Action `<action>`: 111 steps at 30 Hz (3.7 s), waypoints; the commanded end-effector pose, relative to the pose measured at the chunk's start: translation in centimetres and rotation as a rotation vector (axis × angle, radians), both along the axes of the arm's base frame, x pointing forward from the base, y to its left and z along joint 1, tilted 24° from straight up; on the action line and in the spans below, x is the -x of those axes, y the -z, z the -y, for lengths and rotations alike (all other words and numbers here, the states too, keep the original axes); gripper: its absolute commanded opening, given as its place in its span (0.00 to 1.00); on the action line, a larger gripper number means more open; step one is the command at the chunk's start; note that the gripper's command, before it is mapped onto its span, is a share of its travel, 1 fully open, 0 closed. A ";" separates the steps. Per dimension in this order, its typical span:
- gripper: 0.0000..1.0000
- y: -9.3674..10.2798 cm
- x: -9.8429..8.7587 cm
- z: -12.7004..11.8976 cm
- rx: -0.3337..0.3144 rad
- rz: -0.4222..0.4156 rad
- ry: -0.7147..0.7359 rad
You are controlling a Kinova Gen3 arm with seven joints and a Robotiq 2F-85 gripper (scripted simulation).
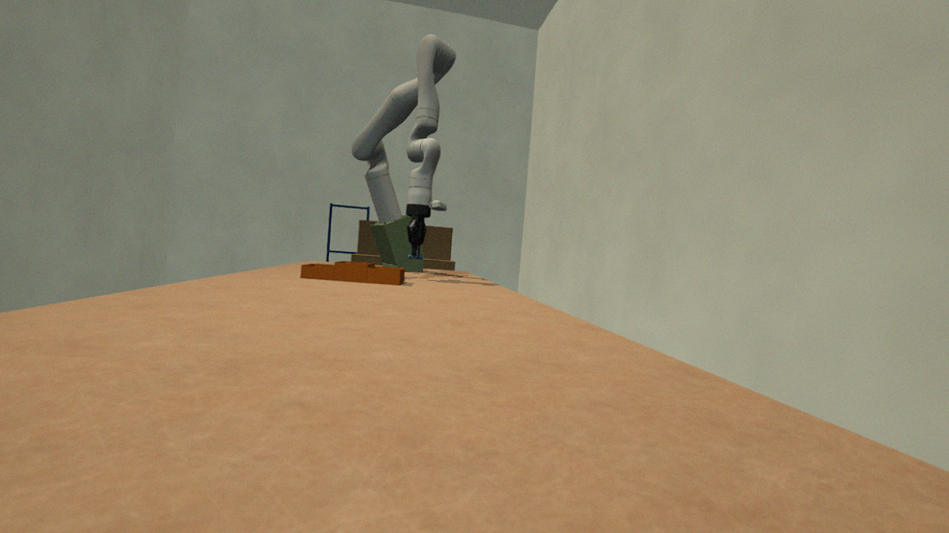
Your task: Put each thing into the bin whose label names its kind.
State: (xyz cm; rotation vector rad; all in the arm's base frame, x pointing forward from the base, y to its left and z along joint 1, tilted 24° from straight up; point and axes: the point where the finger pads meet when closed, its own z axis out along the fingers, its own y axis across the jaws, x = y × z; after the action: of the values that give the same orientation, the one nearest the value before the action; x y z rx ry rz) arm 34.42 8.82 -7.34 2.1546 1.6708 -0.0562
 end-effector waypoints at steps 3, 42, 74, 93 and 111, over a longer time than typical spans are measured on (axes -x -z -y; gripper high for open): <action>0.05 -0.1 0.1 -0.4 0.001 0.000 -0.010; 0.05 -8.1 -13.1 12.7 0.042 -0.065 -0.184; 0.05 -6.5 -14.1 14.1 0.042 -0.065 -0.184; 0.05 -3.8 -14.7 15.2 0.042 -0.064 -0.184; 0.24 -3.8 -14.7 15.1 0.042 -0.064 -0.184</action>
State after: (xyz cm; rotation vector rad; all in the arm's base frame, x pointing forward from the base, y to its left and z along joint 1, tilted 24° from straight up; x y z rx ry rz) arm 49.05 -6.36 -3.58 1.9796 1.8795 -0.1099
